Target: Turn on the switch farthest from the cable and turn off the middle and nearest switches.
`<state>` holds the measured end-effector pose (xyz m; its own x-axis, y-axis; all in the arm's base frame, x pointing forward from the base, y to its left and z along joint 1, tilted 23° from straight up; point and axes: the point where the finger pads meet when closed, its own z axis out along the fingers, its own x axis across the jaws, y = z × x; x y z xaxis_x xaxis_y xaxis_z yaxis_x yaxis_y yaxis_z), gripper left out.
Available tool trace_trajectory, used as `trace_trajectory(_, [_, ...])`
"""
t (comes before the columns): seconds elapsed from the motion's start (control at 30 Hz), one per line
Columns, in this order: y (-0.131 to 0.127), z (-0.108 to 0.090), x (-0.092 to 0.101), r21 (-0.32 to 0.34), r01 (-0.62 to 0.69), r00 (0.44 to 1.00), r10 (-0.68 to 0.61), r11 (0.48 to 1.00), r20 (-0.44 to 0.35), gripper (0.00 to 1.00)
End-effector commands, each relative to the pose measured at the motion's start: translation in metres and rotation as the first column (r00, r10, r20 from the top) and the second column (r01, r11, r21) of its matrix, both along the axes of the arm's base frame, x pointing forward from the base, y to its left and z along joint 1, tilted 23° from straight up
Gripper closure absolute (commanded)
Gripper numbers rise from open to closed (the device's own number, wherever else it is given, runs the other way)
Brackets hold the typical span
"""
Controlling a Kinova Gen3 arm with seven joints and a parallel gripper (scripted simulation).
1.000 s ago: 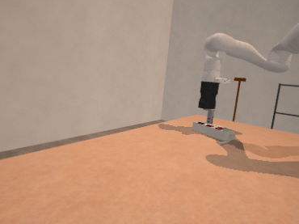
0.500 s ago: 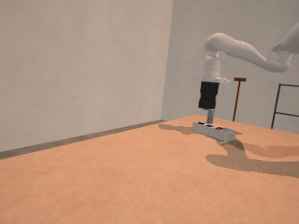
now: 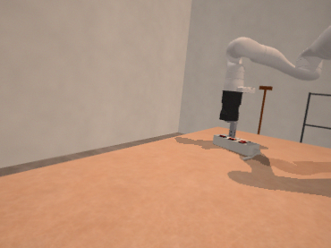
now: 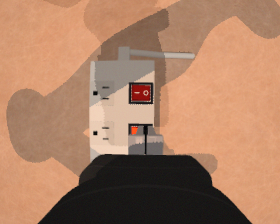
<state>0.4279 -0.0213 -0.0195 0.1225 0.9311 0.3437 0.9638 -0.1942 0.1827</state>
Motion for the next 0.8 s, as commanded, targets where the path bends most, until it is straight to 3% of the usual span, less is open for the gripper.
trace_trajectory(0.0, [0.0001, -0.0004, 0.0003, 0.000, 0.000, 1.000, 0.000, 1.000, 0.001, 1.00])
trace_trajectory(0.77, [0.0017, -0.0053, 0.0016, 0.000, 0.000, 1.000, 0.000, 1.000, 0.001, 1.00])
